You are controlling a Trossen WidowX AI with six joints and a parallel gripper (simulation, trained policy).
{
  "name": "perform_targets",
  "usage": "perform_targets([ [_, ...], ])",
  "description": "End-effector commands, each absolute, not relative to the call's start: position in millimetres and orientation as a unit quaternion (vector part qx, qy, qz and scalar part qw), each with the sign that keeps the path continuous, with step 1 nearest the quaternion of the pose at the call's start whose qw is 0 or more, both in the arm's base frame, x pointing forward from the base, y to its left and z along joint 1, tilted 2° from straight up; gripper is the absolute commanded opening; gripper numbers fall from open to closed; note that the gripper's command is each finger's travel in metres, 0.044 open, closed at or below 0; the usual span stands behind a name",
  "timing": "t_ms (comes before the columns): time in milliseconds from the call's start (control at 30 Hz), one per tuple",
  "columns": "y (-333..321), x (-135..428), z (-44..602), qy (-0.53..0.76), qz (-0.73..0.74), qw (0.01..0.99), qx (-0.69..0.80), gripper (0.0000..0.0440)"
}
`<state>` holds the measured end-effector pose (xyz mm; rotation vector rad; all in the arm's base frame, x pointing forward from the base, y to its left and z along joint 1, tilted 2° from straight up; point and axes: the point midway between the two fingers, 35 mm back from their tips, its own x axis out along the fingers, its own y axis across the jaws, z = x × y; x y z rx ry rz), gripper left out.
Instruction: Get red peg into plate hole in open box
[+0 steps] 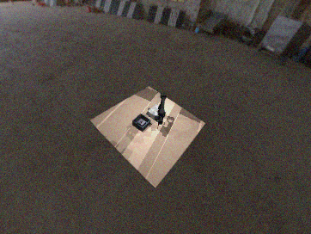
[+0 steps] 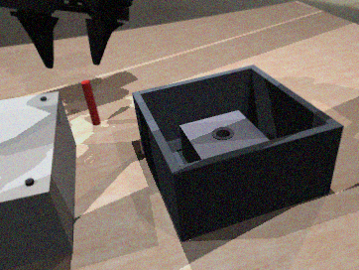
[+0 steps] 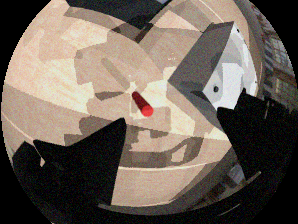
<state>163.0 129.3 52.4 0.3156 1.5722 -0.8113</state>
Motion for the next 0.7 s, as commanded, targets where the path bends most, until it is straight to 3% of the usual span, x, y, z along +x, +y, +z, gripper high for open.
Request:
perform_targets([
  [0, 132, 164, 34, 0.685, -0.347, 0.625, 0.14, 0.044],
  [467, 132, 170, -22, 0.669, -0.333, 0.645, 0.157, 0.0429],
  [533, 131, 170, -28, 0.669, -0.333, 0.645, 0.156, 0.04],
  [667, 129, 166, -40, 0.672, -0.337, 0.642, 0.153, 0.0298],
])
